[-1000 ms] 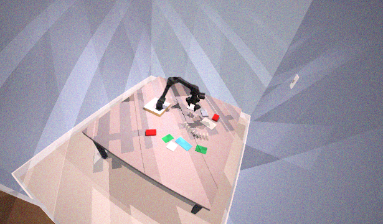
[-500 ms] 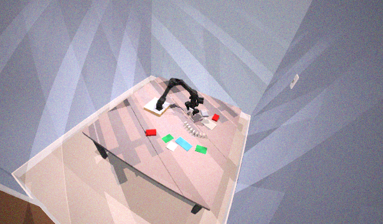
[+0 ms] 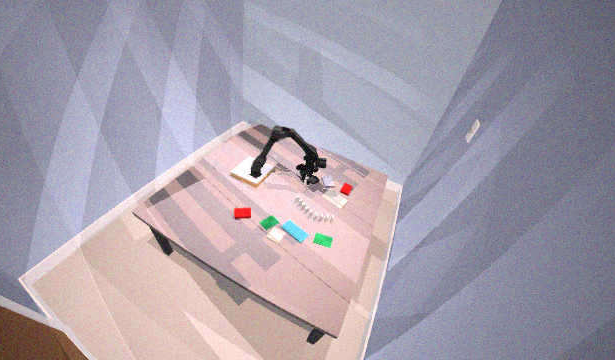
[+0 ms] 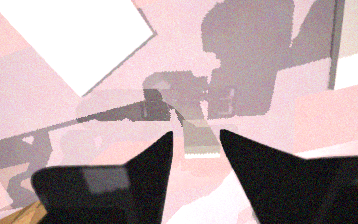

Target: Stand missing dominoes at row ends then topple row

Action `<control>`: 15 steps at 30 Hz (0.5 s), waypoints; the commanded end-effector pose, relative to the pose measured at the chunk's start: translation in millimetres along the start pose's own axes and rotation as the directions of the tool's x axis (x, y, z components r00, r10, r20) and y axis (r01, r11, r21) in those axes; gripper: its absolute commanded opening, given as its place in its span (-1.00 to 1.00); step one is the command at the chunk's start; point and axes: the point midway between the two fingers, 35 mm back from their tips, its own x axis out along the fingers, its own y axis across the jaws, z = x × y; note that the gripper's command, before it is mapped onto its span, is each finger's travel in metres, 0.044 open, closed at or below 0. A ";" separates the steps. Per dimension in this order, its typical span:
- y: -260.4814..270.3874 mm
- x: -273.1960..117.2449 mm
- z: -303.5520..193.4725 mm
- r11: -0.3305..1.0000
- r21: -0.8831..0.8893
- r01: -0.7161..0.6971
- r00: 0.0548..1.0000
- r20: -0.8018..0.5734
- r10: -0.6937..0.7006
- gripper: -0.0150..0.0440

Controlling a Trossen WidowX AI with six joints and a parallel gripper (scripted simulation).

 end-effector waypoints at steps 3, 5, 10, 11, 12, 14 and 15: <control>-0.6 0.5 -0.2 1.000 -0.001 0.004 1.000 -0.003 -0.004 -0.13; -0.6 0.5 -0.2 1.000 -0.001 0.004 1.000 -0.003 -0.004 -0.13; -0.6 0.5 -0.2 1.000 -0.001 0.004 1.000 -0.003 -0.004 -0.13; -0.6 0.5 -0.2 1.000 -0.001 0.004 1.000 -0.003 -0.004 -0.13; -2.1 -0.4 -0.2 1.000 0.009 0.011 1.000 -0.001 -0.011 -0.13; -9.6 -11.9 1.0 0.998 0.048 0.039 0.999 0.007 -0.039 -0.13; -10.2 -23.2 2.8 0.998 0.043 0.035 0.999 0.006 -0.035 -0.13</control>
